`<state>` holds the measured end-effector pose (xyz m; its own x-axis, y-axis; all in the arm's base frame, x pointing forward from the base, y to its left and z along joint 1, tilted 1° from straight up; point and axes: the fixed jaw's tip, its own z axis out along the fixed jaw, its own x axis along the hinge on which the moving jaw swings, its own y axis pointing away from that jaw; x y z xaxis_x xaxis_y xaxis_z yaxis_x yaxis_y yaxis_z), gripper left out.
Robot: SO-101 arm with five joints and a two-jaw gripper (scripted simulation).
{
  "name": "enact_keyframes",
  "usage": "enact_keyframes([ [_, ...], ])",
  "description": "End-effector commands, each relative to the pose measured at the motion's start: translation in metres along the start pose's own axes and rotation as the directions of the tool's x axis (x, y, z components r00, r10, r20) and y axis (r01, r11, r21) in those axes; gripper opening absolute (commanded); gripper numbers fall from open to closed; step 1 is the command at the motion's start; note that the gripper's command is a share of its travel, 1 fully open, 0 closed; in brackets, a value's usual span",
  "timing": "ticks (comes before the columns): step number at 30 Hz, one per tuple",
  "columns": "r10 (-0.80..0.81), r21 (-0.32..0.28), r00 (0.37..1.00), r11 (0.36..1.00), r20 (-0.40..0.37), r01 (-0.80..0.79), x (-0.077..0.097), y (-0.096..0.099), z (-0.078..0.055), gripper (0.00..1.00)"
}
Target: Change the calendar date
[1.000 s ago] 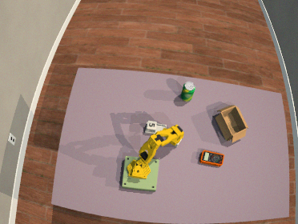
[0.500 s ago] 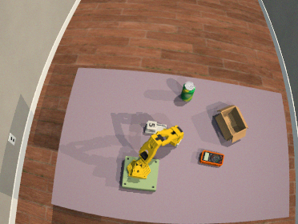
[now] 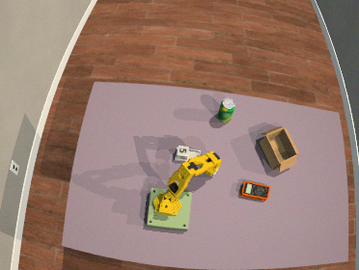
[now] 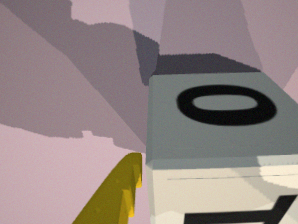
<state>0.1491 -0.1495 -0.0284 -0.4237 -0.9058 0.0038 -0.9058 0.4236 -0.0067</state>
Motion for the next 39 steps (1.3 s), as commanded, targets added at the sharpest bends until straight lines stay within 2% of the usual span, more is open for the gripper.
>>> enact_keyframes([
  [1,-0.001,-0.025,1.000,1.000,0.010,0.001,-0.0012,0.0046,0.0052,0.34],
  [39,-0.001,-0.025,1.000,1.000,0.010,0.001,-0.0011,0.0017,0.0053,0.29],
])
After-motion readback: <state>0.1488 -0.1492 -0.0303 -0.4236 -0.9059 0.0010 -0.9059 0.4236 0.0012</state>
